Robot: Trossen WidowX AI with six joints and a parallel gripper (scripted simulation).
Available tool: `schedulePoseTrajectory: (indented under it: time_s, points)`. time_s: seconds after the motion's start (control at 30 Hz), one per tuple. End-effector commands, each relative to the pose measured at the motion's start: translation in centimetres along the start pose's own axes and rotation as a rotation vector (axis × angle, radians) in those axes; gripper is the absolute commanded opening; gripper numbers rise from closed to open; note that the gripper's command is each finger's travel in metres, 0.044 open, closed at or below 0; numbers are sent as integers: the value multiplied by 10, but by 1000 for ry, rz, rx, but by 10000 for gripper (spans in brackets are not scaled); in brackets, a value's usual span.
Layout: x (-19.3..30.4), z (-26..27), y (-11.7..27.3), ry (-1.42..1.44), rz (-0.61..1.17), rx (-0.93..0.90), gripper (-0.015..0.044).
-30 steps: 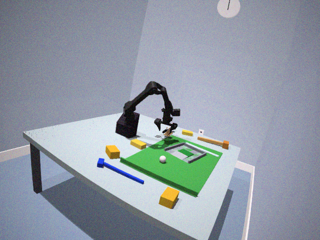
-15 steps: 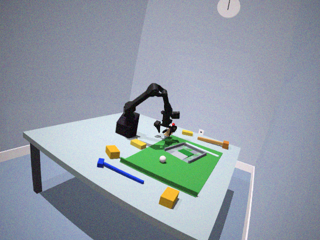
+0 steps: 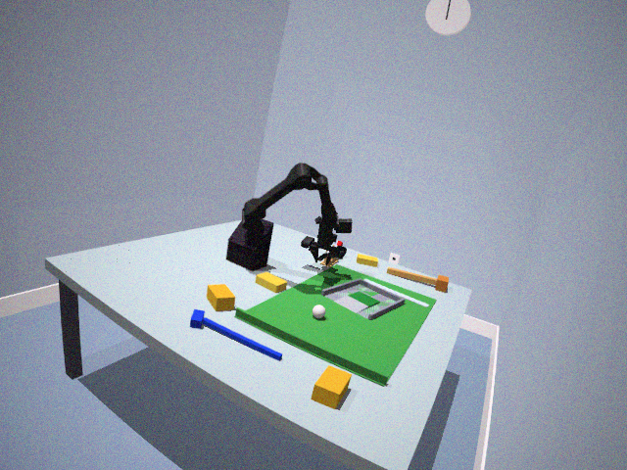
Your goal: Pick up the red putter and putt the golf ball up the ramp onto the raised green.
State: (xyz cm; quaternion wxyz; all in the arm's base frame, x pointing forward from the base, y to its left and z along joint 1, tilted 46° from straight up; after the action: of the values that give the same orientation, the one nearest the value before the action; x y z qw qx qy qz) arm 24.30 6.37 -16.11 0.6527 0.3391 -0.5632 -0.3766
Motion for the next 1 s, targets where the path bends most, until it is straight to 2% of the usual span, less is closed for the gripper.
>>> schedulePoseTrajectory:
  time_s: [0.0,0.07,0.3,0.5,0.8,0.97]
  points:
    - [0,0,0,-1,0,1,99]
    - [0,0,0,-1,0,1,46]
    - [0,0,0,-1,0,1,0]
    - [-6,-4,18,0,-3,1,0]
    - [-26,-4,92,2,-7,-2,0]
    - [-28,-3,98,2,-7,-3,0]
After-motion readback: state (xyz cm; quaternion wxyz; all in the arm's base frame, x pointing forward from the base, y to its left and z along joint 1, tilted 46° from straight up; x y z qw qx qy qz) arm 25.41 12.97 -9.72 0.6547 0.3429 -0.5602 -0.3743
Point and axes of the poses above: the point midway between the two fingers, 35 mm back from their tips, its own y axis back along the fingers, its own z axis across the jaws, x = y × z, the point moved 5 cm from there along y, back along the fingers, and after that the axes turned 7 degrees about y, right-handed, at the moved point
